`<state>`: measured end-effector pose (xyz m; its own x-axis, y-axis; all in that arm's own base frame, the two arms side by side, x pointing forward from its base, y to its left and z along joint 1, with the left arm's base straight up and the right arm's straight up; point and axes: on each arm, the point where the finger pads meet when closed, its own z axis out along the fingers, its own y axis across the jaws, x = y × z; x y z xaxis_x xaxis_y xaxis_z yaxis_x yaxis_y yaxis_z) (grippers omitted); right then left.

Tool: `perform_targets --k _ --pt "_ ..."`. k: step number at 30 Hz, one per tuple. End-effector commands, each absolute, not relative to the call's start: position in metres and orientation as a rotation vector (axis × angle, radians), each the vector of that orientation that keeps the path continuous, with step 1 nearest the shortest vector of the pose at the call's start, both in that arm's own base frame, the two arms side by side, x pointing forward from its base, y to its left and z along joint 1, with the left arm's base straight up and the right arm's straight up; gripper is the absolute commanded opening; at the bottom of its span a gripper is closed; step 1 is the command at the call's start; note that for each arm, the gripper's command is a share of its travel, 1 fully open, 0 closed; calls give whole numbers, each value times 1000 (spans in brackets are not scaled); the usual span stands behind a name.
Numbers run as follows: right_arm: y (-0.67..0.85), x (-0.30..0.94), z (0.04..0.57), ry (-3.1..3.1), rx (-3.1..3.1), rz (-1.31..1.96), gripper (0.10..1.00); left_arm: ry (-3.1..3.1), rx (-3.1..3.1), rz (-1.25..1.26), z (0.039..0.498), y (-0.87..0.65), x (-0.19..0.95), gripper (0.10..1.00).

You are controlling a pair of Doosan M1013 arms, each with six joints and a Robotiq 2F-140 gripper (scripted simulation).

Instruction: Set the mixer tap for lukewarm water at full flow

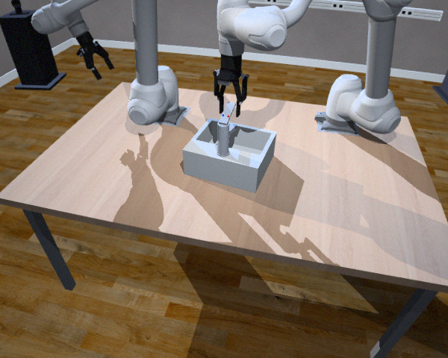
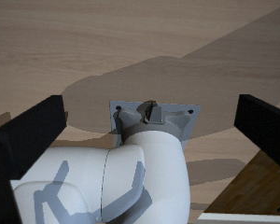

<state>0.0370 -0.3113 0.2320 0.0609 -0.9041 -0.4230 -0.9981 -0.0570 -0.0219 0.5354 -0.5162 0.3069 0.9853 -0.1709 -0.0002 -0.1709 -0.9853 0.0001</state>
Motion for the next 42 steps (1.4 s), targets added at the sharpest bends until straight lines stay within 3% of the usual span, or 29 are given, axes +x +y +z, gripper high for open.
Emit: perform_targets --k 1,42 --pt "-312 37 233 1914 -2036 428 1000 -270 3129 3 308 -516 536 480" --pt "-312 37 233 1914 -2036 428 1000 -270 3129 3 329 -516 536 480"
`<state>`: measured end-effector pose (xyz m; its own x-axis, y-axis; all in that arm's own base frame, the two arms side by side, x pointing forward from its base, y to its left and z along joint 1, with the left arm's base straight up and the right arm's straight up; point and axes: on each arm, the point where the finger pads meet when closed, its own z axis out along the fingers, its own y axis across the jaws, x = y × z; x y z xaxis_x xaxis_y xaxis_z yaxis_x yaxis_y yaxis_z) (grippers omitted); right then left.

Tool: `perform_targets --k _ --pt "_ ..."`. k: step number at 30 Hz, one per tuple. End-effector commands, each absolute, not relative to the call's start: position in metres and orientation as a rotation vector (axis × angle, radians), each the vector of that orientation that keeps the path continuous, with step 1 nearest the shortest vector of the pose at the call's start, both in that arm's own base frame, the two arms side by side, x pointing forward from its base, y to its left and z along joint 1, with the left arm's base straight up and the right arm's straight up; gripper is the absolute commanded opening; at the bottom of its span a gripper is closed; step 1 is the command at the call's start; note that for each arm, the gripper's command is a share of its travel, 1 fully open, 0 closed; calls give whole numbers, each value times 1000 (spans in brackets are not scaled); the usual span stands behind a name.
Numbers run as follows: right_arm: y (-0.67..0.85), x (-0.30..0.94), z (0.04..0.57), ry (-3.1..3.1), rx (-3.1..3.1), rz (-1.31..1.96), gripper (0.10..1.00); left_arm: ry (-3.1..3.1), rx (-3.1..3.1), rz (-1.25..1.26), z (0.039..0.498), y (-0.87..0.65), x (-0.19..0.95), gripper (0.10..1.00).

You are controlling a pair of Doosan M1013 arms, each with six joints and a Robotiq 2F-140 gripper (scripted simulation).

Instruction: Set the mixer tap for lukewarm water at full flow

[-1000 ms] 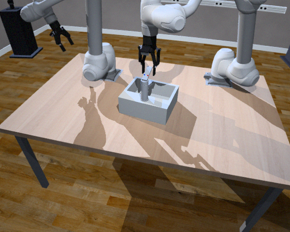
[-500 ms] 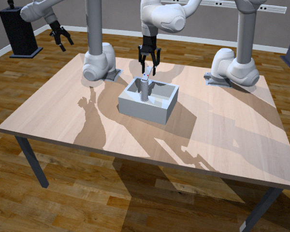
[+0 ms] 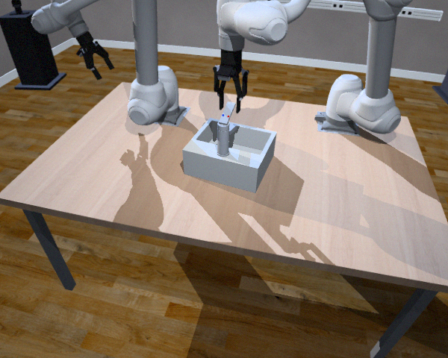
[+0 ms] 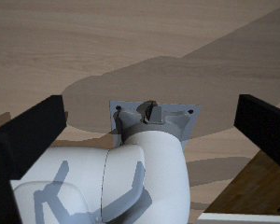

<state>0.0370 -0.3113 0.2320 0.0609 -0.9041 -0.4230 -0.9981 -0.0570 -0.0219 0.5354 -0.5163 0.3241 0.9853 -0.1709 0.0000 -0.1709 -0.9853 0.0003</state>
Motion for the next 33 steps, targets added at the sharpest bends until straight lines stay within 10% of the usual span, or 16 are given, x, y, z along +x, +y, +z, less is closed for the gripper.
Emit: perform_targets --k 1,32,33 --pt "-312 37 233 1914 -2036 428 1000 -270 3129 3 332 -516 536 480" --pt "-312 37 233 1914 -2036 428 1000 -270 3129 3 378 -516 536 480" --pt "-312 37 233 1914 -2036 428 1000 -270 3129 3 378 -516 536 99"
